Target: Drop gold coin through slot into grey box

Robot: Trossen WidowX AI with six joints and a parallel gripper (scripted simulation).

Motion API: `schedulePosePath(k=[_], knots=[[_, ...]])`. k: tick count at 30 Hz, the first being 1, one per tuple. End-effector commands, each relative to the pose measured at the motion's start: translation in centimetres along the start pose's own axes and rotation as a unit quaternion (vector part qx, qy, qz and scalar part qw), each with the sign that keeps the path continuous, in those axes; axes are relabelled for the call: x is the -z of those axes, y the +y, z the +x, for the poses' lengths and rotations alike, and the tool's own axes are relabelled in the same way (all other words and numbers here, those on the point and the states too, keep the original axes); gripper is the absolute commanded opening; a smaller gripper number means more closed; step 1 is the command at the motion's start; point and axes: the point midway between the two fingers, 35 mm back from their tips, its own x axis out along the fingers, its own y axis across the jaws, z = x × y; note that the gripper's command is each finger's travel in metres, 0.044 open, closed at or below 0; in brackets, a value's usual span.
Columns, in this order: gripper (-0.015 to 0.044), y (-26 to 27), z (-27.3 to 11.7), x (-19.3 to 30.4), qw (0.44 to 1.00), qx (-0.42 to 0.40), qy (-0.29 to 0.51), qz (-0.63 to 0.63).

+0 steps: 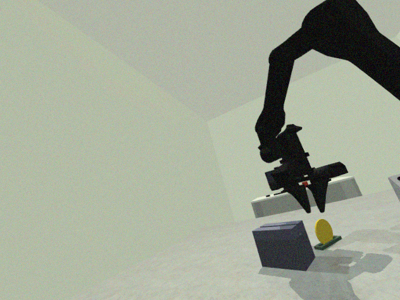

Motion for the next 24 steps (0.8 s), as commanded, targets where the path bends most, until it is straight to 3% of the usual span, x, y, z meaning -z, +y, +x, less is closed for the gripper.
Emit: schedulePosePath(k=[1, 24], knots=[[0.0161, 0.1, 0.8, -0.1, 1.0, -0.003, -0.002, 0.002], [0.0161, 0.2, 4.5, -0.1, 1.0, -0.003, -0.002, 0.005]])
